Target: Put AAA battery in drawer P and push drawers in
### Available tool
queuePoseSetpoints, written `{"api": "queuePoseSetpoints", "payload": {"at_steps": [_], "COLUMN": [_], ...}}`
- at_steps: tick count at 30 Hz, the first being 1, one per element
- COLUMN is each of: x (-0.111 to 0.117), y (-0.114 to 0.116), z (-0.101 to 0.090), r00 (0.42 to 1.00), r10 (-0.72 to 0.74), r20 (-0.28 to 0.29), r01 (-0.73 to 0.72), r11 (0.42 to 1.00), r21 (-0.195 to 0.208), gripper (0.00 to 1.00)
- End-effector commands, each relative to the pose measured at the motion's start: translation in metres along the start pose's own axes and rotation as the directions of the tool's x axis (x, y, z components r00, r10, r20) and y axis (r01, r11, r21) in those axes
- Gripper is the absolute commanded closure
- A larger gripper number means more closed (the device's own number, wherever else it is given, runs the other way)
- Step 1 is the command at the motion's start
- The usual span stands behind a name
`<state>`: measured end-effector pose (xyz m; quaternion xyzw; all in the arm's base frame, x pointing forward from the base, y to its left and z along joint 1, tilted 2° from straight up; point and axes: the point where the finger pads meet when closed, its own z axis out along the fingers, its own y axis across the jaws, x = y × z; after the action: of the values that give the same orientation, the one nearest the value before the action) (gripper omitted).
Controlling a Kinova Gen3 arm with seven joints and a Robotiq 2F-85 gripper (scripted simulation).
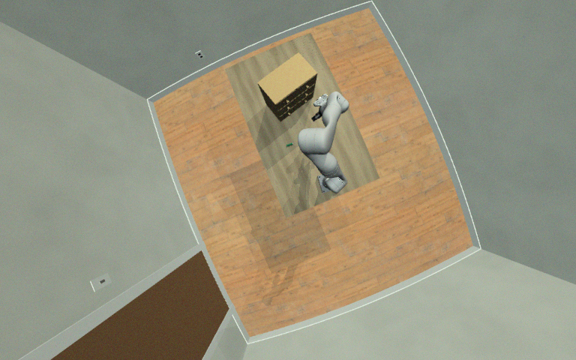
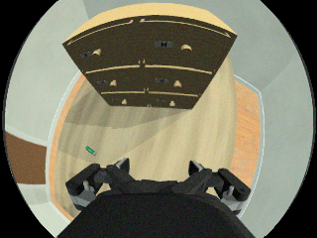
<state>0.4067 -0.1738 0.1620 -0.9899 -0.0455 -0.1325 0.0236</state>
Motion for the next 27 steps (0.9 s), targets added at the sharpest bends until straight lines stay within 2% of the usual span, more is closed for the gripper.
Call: {"api": "queuePoseSetpoints", "payload": {"at_steps": [1,9,11,27], "x": [-0.002,0.001,0.001,0.008], "y": [0.001,0.002,0.002,0.001], "z": [0.002,0.011,0.011,0.025], "r00": [1.000,0.996,0.996,0.981], "r10": [0.011,0.012,0.012,0.011], "r20": [-0.020,-0.087,-0.087,-0.193], "r01": [-0.011,-0.011,-0.011,-0.011], "r11": [1.000,1.000,1.000,1.000], "r21": [0.002,0.002,0.002,0.002], "gripper": [0.00,0.00,0.00,0.00]}}
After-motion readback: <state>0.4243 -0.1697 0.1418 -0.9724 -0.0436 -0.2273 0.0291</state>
